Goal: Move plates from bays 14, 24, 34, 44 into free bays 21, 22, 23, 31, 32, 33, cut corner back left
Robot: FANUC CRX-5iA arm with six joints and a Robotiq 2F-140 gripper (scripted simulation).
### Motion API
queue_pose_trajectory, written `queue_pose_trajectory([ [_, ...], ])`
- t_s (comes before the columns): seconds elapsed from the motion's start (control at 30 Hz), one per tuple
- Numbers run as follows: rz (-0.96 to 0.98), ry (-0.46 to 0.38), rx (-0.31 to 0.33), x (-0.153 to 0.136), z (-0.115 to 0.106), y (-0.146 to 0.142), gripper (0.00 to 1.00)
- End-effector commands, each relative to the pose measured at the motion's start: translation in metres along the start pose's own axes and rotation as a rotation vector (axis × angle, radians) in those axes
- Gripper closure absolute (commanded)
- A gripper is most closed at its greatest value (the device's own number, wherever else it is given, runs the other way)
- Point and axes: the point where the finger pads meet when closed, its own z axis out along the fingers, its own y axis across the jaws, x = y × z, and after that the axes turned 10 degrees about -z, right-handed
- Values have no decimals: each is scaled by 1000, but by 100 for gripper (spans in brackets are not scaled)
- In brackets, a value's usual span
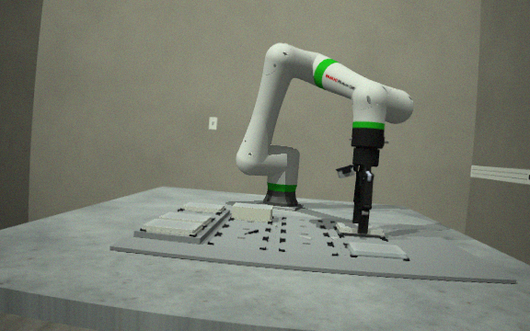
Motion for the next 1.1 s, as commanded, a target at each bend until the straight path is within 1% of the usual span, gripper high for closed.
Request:
queue_pose_trajectory([
  [0.0, 0, 0, 2, 0, 0, -1, 90],
  [0.33, 0, 0, 2, 0, 3, -1, 90],
  [1.07, 0, 0, 2, 0, 3, -1, 90],
])
